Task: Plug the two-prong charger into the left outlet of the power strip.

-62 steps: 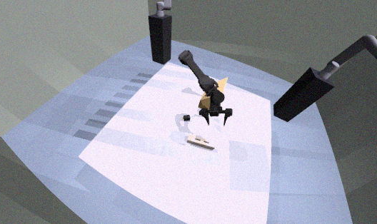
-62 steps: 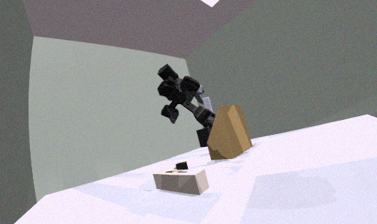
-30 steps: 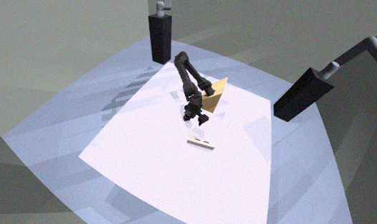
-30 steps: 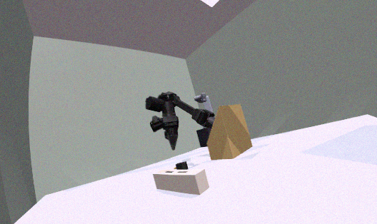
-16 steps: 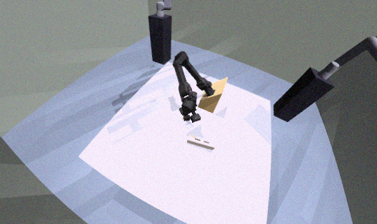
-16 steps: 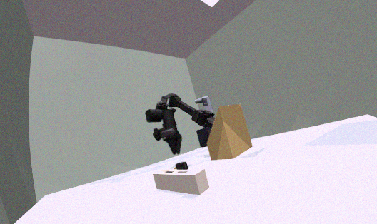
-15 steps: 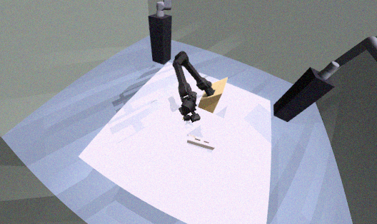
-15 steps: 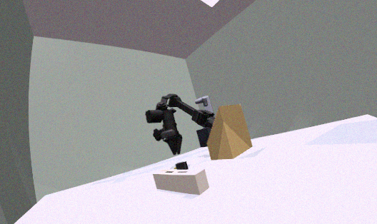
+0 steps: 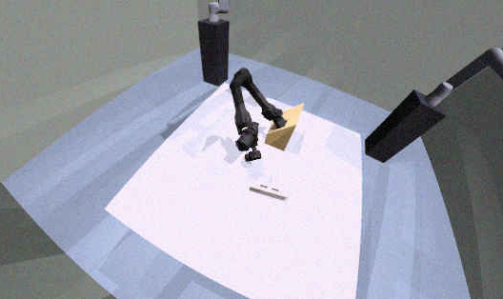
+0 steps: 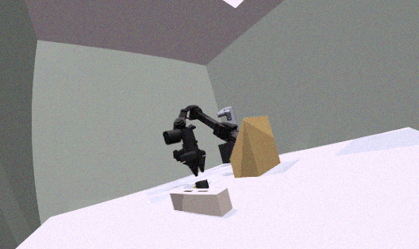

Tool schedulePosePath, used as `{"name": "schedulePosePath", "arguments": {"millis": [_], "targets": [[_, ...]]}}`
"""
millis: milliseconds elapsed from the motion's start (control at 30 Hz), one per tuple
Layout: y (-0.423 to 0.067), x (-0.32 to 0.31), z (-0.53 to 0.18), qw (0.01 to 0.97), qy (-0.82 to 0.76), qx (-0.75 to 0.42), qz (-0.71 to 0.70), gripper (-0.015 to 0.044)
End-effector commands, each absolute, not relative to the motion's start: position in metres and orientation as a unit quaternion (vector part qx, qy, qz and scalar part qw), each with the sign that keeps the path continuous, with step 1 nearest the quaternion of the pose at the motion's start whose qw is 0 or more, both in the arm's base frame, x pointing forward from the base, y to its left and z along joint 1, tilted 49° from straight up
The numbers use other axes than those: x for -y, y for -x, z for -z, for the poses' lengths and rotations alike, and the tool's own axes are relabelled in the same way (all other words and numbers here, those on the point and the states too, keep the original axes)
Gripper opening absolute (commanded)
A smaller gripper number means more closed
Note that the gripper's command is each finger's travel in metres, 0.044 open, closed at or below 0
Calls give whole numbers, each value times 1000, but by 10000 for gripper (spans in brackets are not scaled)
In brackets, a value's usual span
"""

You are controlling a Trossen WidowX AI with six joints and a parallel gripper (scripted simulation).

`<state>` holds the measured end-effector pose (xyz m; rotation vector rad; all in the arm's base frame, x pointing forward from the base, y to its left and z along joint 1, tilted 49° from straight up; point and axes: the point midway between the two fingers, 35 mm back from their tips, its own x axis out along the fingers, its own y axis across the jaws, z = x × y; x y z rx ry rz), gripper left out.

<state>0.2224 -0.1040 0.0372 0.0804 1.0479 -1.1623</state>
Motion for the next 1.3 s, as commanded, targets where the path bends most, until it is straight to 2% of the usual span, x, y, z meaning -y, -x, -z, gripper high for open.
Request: {"name": "schedulePosePath", "arguments": {"millis": [0, 1267], "targets": [[-221, 108, -36, 708, -35, -470, 527, 440], [-225, 151, 1, 707, -35, -470, 527, 440]]}}
